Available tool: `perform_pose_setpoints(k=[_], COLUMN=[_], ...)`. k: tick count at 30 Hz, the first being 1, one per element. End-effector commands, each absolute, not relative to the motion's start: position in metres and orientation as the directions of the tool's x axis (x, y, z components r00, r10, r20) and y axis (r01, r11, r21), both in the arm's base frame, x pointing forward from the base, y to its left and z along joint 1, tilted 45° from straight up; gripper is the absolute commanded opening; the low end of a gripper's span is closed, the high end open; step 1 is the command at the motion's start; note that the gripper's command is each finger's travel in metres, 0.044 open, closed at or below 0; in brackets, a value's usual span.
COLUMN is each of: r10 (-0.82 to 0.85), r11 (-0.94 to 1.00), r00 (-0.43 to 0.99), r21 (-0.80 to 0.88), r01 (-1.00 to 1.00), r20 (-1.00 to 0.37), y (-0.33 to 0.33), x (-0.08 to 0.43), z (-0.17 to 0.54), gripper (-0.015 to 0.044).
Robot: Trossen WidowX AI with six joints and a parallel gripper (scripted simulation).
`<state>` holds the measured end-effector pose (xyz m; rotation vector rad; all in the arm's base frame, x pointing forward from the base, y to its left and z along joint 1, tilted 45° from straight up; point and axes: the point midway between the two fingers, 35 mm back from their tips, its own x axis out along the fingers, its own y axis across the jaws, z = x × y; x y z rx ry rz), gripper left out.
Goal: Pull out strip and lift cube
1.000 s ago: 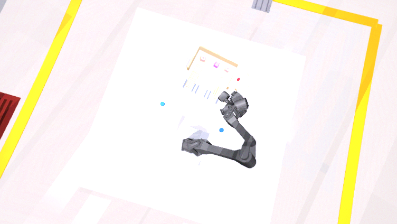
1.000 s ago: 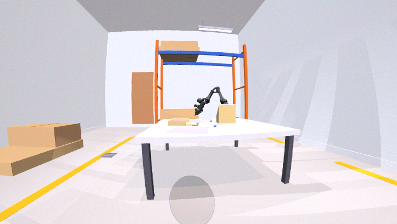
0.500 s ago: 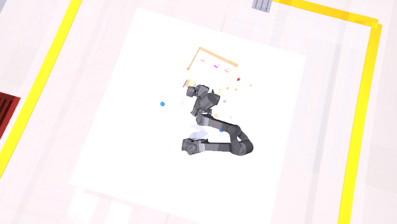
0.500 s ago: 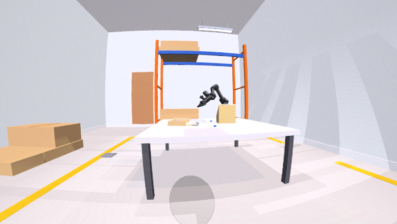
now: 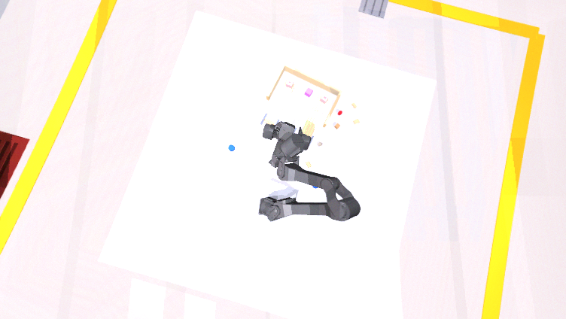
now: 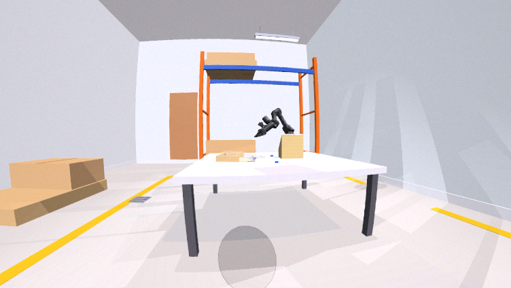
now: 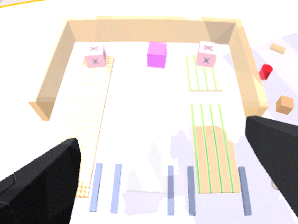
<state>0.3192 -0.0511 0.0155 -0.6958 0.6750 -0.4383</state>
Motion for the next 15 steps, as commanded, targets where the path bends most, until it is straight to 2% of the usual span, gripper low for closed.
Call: perform_pose_setpoints(k=[1, 13, 15], r10=[-0.583, -0.640, -0.649], r11=[0.706, 0.763, 0.760], r00=[0.677, 0.361, 0.298], r21=[-0.692, -0.615, -0.613], r01=[0.148, 0.198, 0.216], r20=[-0.450, -0.678, -0.700], y=[-0.051, -0.055, -0.056], x=[0.330, 0.393, 0.399], z=[0.006, -0.072, -0.083], gripper=[0.0321, 0.0006, 0.0000])
